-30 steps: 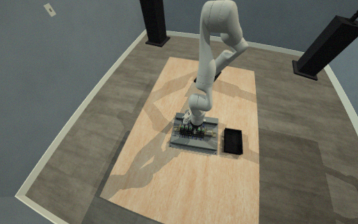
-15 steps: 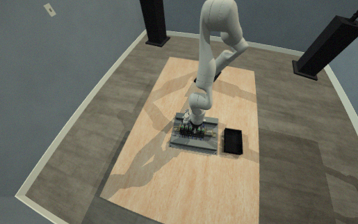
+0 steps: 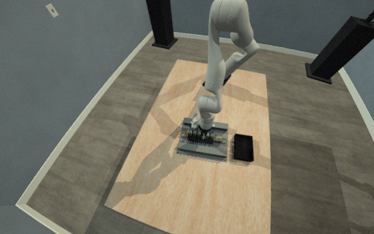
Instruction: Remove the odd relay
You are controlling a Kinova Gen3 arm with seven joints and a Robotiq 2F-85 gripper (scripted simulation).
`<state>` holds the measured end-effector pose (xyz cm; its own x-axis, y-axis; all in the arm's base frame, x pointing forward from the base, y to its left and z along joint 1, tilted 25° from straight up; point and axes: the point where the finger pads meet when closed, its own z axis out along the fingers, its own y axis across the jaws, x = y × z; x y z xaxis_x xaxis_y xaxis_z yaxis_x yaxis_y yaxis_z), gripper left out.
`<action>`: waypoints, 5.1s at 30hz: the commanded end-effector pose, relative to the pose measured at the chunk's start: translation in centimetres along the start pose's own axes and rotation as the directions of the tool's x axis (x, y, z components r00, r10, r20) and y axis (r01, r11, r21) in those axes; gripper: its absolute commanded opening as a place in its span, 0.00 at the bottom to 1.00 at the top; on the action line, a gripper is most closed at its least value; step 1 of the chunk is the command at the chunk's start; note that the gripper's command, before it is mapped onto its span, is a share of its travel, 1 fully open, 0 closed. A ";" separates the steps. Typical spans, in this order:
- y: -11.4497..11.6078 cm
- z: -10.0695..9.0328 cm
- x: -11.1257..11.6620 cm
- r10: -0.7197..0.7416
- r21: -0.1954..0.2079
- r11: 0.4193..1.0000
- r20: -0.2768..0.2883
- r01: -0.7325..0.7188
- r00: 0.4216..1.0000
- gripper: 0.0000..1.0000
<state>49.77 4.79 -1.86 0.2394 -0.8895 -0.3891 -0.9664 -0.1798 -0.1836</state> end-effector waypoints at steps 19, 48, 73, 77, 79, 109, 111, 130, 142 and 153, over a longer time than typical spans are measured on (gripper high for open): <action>0.0 -0.1 0.0 0.000 0.042 0.999 -0.001 0.000 1.000 0.00; 0.1 -0.1 0.0 0.000 0.079 0.997 -0.001 0.000 1.000 0.00; 0.1 -0.1 0.0 0.000 0.072 0.997 -0.001 0.000 1.000 0.00; 0.1 -0.1 0.0 0.000 0.070 0.998 -0.001 0.000 1.000 0.00; 0.1 -0.1 0.0 0.000 0.069 0.998 -0.001 0.000 1.000 0.00; 0.0 -0.2 0.0 0.000 0.018 1.000 -0.001 0.000 1.000 0.00; 0.0 -0.2 0.0 0.000 0.018 1.000 -0.001 0.000 1.000 0.00; -0.1 -0.2 0.0 0.000 -0.009 1.000 -0.001 0.000 1.000 0.00; -0.1 -0.2 0.0 0.000 -0.033 0.999 -0.001 0.000 1.000 0.00; -0.2 -0.2 0.0 0.000 -0.050 0.999 -0.001 0.000 1.000 0.00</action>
<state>49.86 4.77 -1.74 0.2395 -0.8895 -0.3891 -0.9695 -0.1977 -0.1447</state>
